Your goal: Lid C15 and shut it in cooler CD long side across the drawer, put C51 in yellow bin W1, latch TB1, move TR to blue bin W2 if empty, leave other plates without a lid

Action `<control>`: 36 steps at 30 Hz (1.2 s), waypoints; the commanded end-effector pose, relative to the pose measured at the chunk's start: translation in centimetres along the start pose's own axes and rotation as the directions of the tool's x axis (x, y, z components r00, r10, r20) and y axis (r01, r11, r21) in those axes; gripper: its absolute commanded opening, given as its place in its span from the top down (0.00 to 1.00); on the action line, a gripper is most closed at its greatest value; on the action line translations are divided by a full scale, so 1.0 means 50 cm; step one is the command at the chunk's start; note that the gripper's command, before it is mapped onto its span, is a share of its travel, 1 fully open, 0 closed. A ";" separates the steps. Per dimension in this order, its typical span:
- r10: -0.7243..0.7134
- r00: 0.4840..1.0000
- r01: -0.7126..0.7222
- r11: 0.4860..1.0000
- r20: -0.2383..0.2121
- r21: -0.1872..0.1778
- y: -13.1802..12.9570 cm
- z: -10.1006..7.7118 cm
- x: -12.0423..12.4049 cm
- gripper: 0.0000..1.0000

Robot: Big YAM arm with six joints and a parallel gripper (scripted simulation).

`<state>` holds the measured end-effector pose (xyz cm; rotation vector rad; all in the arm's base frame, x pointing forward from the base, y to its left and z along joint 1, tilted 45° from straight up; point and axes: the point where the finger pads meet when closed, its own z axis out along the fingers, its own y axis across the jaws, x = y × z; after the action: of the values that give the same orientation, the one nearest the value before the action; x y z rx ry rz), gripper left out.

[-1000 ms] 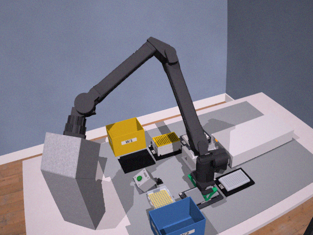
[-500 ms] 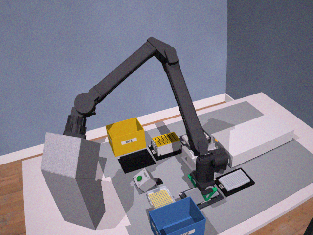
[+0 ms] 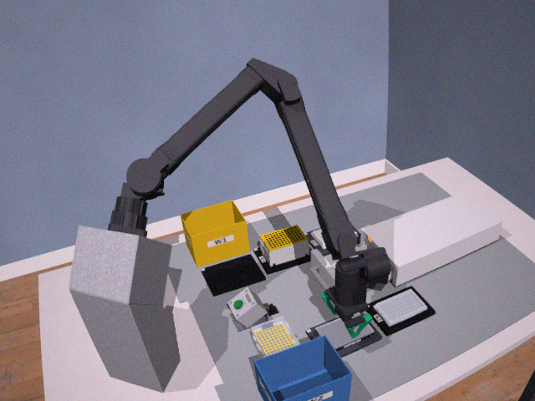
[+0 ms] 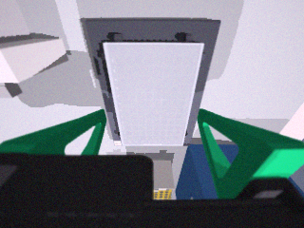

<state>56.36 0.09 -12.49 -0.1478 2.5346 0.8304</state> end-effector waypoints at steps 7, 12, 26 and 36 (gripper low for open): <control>-0.005 1.000 0.005 1.000 -0.009 -0.004 0.008 -0.024 0.004 0.00; 0.008 1.000 -0.008 1.000 0.017 0.012 -0.015 -0.066 -0.008 0.00; 0.007 1.000 -0.008 1.000 0.017 0.012 -0.015 -0.098 -0.008 0.00; 0.008 1.000 -0.008 1.000 0.008 0.008 -0.012 -0.115 -0.001 0.00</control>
<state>54.84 -2.54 -9.36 -0.1470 2.5324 0.8271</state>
